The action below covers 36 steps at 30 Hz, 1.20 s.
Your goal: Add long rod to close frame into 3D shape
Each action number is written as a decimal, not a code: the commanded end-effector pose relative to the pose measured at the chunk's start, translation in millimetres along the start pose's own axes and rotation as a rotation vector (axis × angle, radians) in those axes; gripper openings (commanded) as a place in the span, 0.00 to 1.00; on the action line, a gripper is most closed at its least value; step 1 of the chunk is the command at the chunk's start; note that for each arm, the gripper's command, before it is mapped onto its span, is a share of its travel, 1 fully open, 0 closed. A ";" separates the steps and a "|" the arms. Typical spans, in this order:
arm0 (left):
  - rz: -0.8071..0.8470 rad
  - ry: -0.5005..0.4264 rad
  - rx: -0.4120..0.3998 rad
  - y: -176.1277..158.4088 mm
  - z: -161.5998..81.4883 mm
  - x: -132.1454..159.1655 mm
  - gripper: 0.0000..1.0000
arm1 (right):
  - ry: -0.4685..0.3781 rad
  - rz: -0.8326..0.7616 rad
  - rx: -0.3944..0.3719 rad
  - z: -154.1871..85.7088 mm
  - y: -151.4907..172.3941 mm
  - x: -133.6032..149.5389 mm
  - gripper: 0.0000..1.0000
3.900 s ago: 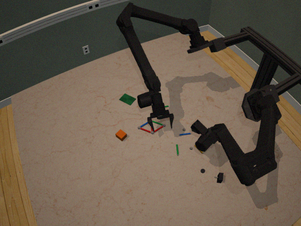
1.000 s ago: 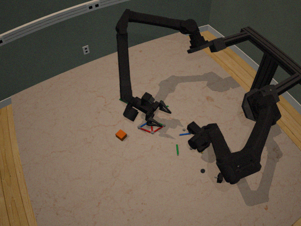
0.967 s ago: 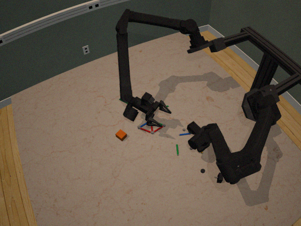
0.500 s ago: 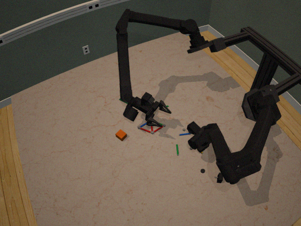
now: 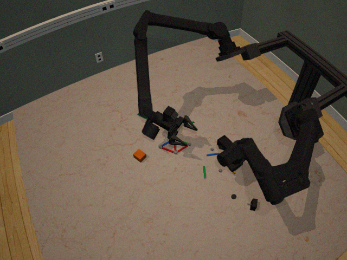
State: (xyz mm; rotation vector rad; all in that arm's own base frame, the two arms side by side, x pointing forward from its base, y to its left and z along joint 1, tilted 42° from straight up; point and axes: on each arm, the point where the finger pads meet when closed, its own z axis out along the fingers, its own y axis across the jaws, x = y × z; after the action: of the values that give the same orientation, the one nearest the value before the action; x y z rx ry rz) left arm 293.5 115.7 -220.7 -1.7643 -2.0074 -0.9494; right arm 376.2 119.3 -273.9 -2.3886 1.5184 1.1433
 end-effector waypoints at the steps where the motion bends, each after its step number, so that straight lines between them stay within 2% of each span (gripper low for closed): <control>1: -0.009 -0.009 -0.008 0.5 -23.5 -3.2 0.00 | 0.000 -0.001 0.024 -8.0 -3.3 6.3 1.00; 4: -0.009 -0.011 -0.007 0.5 -23.9 -3.4 0.00 | 0.028 0.069 0.087 -33.0 -10.7 7.5 1.00; 5: -0.008 -0.008 0.003 -3.7 -21.7 -2.8 0.00 | 0.041 0.110 0.127 -48.2 -14.2 10.4 1.00; 7: -0.008 -0.008 0.003 -3.7 -21.7 -2.8 0.00 | 0.041 0.110 0.127 -48.2 -14.2 10.4 1.00; 15: -0.015 -0.006 0.011 -6.0 -19.1 -1.0 0.00 | 0.145 0.292 0.445 -177.5 -19.4 34.0 1.00; 22: -0.011 -0.006 0.011 -6.0 -19.1 -1.0 0.00 | 0.215 0.503 0.791 -313.7 11.3 53.3 1.00; 24: -0.011 -0.006 0.011 -6.0 -19.1 -1.0 0.00 | 0.215 0.503 0.791 -313.7 11.3 53.3 1.00; 30: -0.011 -0.006 0.011 -6.0 -19.1 -1.0 0.00 | 0.253 0.686 1.129 -435.2 72.7 60.4 1.00; 36: -0.008 -0.022 0.001 0.7 -18.0 -16.1 0.00 | 0.261 0.820 1.403 -517.7 140.5 53.7 1.00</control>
State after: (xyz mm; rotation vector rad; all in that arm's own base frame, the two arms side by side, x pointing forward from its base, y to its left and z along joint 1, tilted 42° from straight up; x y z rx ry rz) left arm 292.7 102.9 -210.8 -1.7514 -2.0362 -0.9468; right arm 558.5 -188.4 61.0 -1.1946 2.2408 -0.2538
